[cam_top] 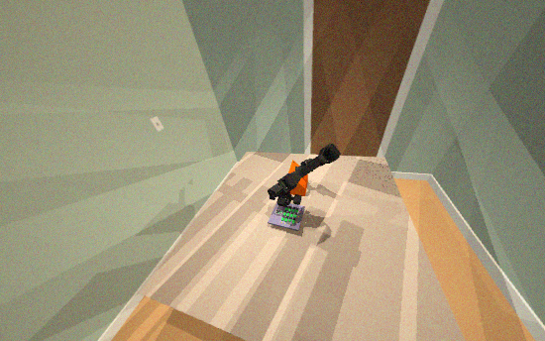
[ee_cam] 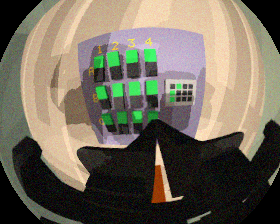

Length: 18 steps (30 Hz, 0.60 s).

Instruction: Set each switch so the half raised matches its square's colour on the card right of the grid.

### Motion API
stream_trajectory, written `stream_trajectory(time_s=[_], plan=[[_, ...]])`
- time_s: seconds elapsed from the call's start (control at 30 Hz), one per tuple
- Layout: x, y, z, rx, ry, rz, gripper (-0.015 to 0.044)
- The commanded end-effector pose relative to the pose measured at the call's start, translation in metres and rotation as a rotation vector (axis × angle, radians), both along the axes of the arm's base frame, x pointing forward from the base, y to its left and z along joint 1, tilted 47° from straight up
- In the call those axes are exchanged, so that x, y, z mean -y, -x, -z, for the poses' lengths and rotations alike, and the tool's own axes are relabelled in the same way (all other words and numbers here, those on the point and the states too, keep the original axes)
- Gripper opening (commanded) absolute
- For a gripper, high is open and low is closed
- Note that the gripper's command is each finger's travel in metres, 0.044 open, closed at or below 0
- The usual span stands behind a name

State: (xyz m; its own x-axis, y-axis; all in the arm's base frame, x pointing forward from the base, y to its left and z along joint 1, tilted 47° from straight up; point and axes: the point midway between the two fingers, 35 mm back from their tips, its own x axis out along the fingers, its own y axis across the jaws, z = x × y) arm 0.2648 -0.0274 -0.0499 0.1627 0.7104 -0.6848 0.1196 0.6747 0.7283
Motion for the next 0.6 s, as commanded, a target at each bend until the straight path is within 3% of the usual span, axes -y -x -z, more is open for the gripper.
stream_trajectory(time_s=[0.0, 0.57], plan=[[-0.0038, 0.0018, 0.0028, -0.008, -0.007, 0.004, 0.0000], [-0.0129, -0.0006, 0.0114, -0.007, -0.007, 0.004, 0.0000]])
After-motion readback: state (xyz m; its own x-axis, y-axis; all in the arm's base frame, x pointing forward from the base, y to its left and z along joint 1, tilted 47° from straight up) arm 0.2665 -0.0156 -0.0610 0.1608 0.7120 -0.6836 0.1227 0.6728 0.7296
